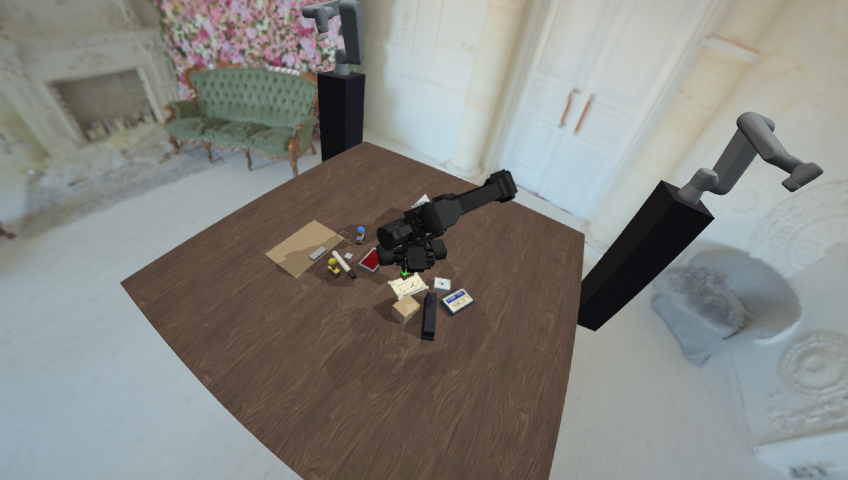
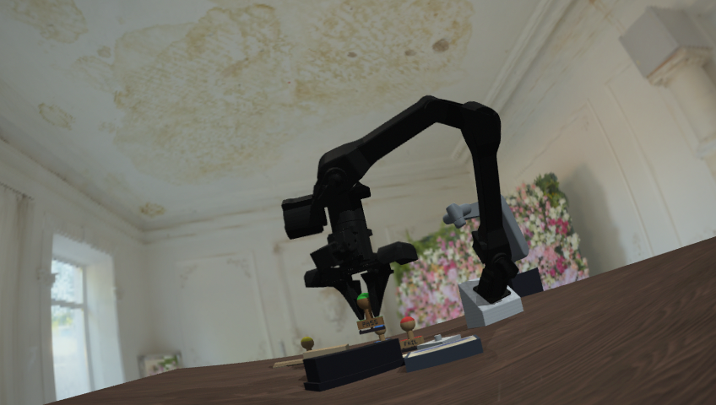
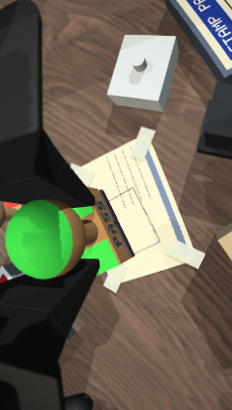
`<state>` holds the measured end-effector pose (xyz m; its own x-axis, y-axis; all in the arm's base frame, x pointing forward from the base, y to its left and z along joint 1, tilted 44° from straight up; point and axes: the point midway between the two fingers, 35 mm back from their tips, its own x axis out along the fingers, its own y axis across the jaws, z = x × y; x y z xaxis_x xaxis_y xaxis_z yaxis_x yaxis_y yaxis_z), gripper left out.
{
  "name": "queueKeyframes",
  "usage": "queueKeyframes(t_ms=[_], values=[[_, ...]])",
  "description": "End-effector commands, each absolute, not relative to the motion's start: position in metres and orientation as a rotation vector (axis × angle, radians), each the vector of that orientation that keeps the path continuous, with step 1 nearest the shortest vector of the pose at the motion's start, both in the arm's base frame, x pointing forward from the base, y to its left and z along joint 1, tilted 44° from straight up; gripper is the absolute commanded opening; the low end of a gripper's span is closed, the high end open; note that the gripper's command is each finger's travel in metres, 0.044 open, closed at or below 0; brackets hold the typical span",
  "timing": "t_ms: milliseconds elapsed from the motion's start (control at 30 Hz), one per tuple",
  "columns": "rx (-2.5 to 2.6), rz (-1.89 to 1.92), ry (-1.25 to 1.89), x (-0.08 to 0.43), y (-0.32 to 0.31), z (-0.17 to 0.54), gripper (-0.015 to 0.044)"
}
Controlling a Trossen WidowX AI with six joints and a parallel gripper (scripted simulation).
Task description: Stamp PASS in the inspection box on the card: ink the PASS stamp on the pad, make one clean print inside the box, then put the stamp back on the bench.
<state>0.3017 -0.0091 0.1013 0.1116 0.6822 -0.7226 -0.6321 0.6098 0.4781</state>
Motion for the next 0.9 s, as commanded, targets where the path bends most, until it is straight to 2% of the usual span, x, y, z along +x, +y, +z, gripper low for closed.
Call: queueKeyframes(t_ms=[0,867], values=[[0.063,0.965,1.096,0.301,-0.006,0.098,0.0],[0.063,0.965,1.094,0.303,0.006,0.086,0.0]])
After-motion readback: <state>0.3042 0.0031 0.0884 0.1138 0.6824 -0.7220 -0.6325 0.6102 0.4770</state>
